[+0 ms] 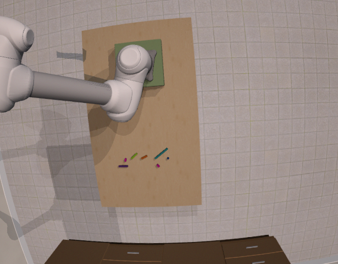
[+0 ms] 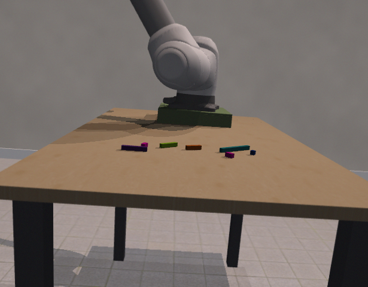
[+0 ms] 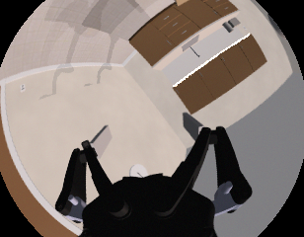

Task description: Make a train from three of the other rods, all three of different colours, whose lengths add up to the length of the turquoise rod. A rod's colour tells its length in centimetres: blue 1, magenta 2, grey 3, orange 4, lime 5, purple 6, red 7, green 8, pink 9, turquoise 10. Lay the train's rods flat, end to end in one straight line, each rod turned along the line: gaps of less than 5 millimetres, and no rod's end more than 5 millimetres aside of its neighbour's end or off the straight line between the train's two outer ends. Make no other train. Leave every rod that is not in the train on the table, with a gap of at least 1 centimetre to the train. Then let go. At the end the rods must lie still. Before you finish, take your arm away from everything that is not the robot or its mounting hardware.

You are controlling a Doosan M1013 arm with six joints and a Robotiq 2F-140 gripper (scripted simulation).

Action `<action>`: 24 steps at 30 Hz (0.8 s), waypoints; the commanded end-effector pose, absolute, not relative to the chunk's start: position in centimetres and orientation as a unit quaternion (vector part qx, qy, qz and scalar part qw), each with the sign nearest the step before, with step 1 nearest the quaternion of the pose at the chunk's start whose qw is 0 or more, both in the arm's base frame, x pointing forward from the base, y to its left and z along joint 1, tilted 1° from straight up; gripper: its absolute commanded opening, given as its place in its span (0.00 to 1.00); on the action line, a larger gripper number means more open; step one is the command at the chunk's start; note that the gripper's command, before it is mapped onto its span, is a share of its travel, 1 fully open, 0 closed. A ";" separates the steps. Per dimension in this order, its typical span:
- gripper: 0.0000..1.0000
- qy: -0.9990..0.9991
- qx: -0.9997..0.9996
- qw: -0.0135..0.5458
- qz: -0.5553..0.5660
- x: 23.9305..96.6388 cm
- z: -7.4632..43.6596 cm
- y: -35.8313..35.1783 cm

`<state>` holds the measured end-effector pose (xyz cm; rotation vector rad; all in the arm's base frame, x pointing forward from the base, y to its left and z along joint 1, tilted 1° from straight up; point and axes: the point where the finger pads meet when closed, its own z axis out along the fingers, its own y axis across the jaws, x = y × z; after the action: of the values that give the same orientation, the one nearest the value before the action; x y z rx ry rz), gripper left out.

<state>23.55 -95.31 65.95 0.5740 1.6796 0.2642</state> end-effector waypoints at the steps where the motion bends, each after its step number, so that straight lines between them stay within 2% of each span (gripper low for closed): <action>1: 1.00 0.732 0.250 0.624 0.115 23.5 66.0 -95.3; 19: 1.00 0.732 0.250 0.624 0.115 23.6 65.9 -95.3; 24: 1.00 0.737 0.255 0.613 0.125 26.0 64.6 -94.9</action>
<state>24.41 -95.17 65.48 0.5785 1.6866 0.2730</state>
